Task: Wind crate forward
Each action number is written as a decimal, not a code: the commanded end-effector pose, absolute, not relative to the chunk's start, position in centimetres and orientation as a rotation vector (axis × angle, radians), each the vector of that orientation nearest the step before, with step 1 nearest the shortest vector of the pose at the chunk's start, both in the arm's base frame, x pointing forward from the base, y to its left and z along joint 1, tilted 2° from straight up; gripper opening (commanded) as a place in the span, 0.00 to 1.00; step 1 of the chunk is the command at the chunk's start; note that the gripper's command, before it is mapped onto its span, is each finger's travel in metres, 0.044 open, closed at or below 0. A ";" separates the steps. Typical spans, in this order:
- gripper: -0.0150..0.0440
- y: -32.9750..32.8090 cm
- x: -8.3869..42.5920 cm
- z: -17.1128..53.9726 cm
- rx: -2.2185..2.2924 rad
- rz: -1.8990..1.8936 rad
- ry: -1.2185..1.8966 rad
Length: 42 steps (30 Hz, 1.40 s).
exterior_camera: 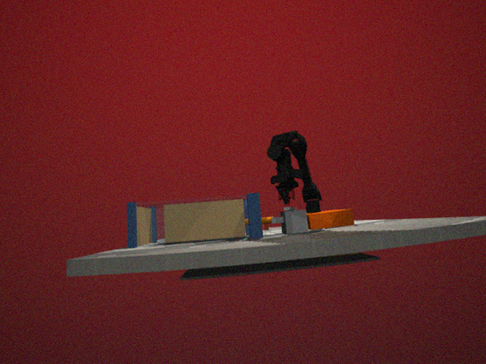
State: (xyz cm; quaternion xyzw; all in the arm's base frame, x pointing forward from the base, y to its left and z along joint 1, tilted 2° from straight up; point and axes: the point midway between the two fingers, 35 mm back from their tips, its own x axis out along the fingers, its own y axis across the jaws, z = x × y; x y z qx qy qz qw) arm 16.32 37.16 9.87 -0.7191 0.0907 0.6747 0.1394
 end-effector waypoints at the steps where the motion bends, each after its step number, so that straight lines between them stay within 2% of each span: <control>1: 0.25 37.5 13.6 9.7 -2.057 2.012 0.238; 42: 0.25 36.1 8.5 9.5 -2.053 2.016 0.240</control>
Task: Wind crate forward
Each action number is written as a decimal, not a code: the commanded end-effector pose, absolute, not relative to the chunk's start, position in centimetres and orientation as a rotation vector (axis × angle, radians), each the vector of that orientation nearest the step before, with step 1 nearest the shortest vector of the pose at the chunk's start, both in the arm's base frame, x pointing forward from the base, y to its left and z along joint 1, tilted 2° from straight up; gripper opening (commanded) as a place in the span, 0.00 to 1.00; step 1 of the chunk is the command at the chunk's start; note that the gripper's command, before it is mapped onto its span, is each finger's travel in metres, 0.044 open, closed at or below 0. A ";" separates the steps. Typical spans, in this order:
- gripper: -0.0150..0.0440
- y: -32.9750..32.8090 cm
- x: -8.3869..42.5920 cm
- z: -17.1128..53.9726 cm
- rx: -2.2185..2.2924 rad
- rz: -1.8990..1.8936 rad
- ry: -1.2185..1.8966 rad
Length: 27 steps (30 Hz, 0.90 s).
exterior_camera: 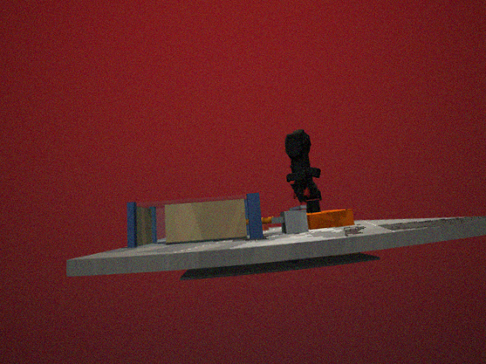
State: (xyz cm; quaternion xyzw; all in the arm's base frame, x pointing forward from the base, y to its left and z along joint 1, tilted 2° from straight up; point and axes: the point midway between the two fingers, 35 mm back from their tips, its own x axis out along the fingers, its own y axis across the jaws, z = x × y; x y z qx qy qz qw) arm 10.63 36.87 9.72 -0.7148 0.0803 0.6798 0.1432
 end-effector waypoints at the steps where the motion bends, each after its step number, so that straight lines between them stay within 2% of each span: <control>1: 0.25 36.0 8.4 9.4 -2.053 2.016 0.240; 27: 0.25 33.8 5.9 9.2 -2.052 2.019 0.242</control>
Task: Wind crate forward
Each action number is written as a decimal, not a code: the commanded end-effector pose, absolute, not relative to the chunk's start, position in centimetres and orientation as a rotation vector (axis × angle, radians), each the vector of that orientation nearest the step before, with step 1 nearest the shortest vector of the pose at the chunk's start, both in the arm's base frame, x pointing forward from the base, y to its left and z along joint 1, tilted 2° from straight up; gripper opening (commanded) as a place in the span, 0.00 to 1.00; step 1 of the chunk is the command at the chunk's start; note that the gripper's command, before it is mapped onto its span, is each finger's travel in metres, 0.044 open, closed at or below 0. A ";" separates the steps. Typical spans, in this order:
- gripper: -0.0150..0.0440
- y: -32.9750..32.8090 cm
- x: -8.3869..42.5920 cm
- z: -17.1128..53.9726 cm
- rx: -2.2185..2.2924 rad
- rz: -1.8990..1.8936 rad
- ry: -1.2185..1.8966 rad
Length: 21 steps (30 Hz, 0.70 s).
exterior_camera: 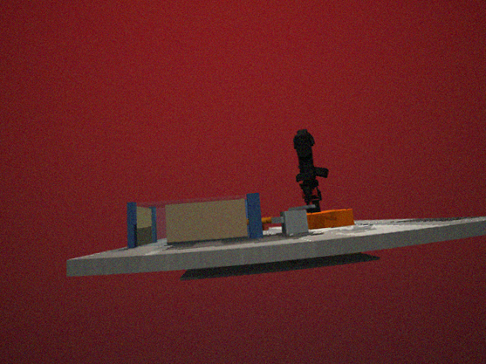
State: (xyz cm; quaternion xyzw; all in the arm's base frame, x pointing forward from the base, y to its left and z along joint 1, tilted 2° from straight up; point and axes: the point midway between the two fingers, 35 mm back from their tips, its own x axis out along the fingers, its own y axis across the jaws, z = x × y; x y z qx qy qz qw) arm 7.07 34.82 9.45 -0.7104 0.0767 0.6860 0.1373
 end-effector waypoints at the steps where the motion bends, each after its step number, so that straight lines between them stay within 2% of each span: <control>1: 0.25 33.7 5.8 9.2 -2.052 2.019 0.242; 21: 0.25 31.5 4.5 9.0 -2.052 2.021 0.244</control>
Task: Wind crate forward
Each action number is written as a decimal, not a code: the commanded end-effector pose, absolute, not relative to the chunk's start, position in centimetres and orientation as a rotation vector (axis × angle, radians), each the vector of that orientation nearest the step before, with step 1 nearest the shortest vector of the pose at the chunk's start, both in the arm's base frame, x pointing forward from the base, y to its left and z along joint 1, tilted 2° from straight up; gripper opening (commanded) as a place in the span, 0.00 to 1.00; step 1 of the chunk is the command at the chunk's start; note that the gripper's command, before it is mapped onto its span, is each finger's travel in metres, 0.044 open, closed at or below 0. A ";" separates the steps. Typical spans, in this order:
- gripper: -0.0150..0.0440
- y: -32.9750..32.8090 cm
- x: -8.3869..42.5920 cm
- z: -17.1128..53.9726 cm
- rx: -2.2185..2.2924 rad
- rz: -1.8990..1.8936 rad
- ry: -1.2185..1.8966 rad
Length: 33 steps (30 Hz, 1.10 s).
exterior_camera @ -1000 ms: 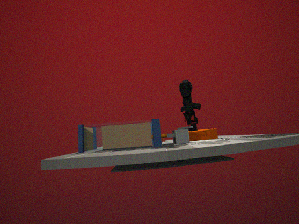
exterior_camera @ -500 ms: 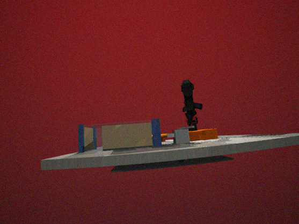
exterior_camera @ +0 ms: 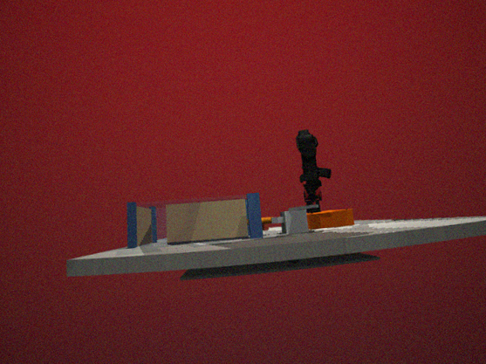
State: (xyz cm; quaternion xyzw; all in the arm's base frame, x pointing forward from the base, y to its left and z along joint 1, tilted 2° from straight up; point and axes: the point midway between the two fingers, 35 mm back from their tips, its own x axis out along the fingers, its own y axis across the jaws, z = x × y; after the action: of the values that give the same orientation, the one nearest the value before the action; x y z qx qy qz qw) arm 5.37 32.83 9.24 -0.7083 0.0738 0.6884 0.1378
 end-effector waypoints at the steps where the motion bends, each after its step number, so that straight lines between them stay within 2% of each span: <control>1: 0.25 31.4 4.4 9.0 -2.052 2.021 0.244; 33: 0.25 27.3 3.7 8.7 -2.054 2.023 0.248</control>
State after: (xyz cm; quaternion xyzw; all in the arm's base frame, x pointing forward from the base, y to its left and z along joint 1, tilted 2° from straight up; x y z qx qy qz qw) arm 3.90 28.93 8.92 -0.7053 0.0711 0.6926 0.1338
